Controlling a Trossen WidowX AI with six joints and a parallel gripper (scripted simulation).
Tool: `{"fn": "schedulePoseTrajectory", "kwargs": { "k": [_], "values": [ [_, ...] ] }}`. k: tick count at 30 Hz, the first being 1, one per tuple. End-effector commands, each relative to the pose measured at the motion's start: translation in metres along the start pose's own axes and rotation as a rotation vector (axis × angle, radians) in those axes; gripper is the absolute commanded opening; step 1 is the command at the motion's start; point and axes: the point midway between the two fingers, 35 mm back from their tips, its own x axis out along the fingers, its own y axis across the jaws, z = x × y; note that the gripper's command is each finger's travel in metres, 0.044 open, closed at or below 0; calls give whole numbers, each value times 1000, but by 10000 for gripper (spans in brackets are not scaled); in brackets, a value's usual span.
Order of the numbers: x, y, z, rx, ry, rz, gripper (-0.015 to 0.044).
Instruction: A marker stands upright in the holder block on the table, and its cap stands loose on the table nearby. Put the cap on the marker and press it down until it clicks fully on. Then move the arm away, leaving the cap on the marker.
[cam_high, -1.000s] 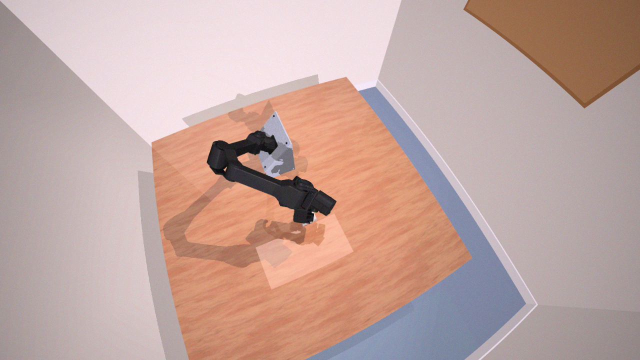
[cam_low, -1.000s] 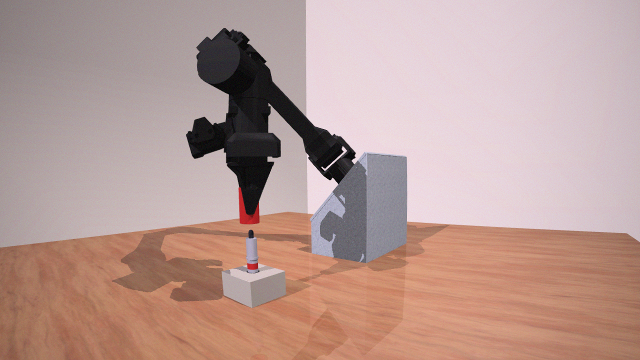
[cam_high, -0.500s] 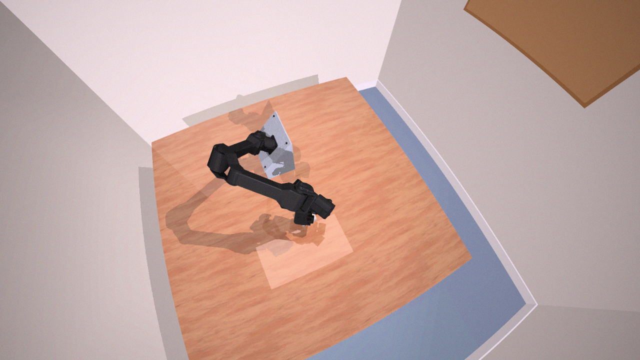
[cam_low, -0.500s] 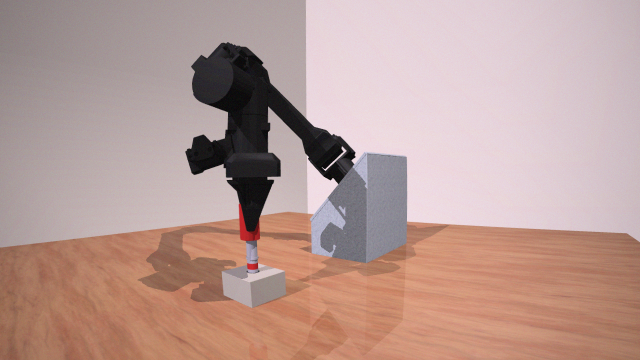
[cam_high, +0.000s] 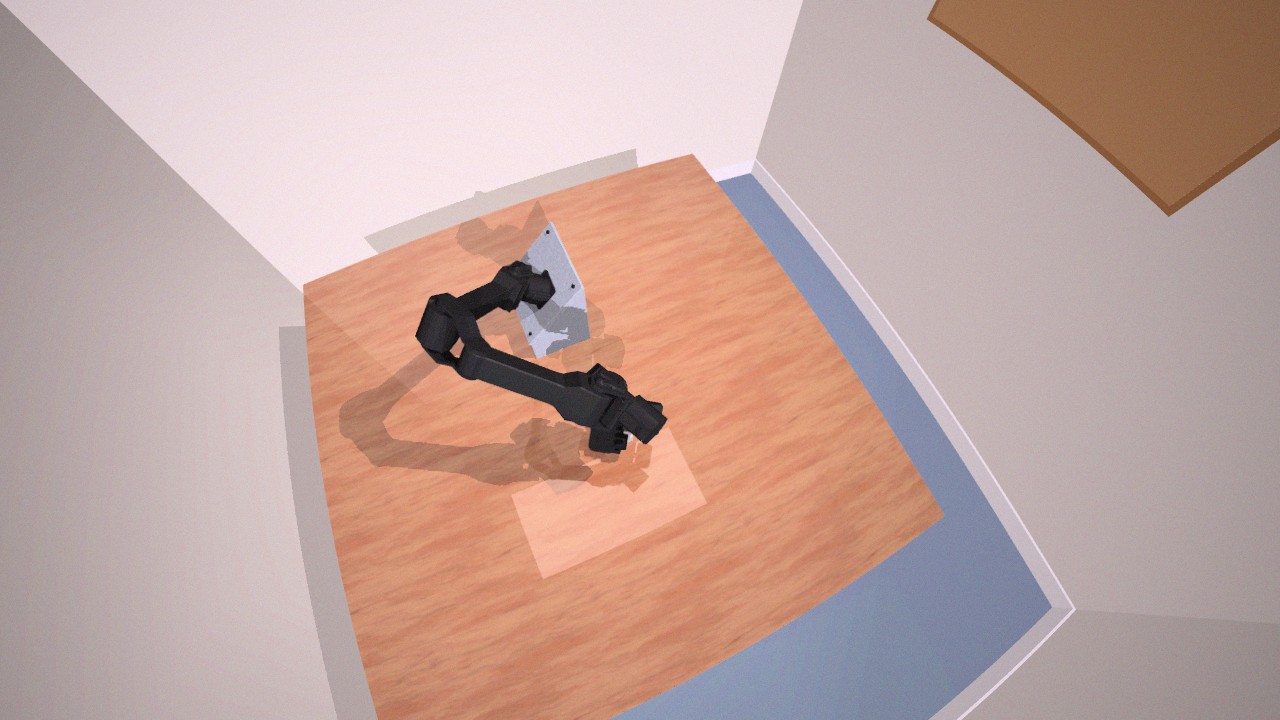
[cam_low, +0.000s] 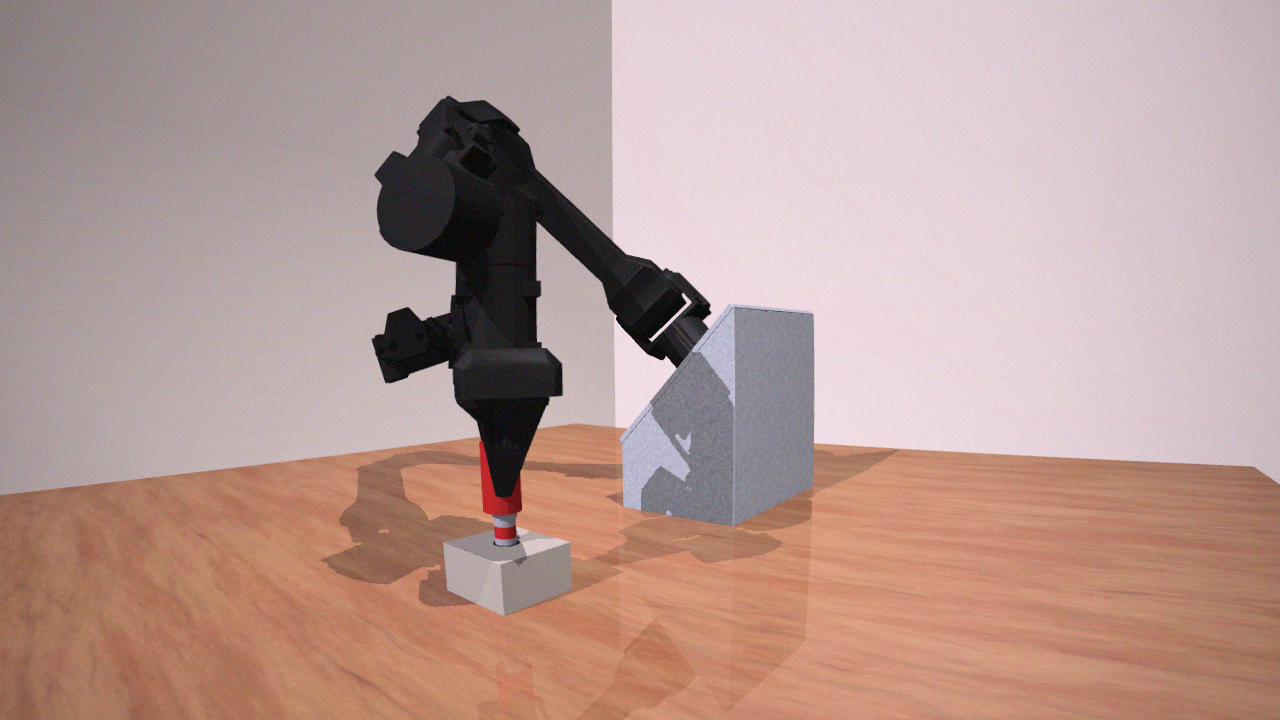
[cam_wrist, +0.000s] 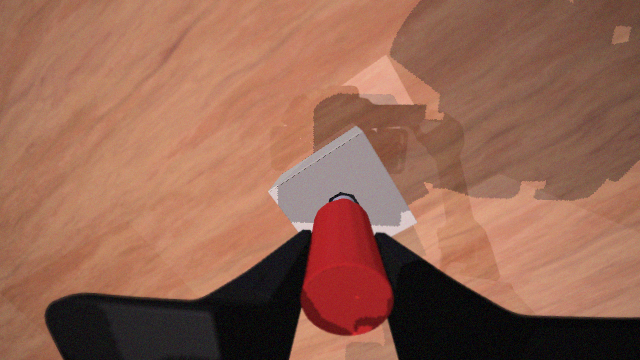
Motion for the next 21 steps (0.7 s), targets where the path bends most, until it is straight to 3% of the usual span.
{"fn": "schedulePoseTrajectory", "kwargs": {
  "k": [1, 12, 21],
  "values": [
    [5, -1, -1, -6, 0, -5, 0],
    [5, -2, -1, -6, 0, -5, 0],
    [4, -1, -1, -2, 2, -4, 236]
  ]
}}
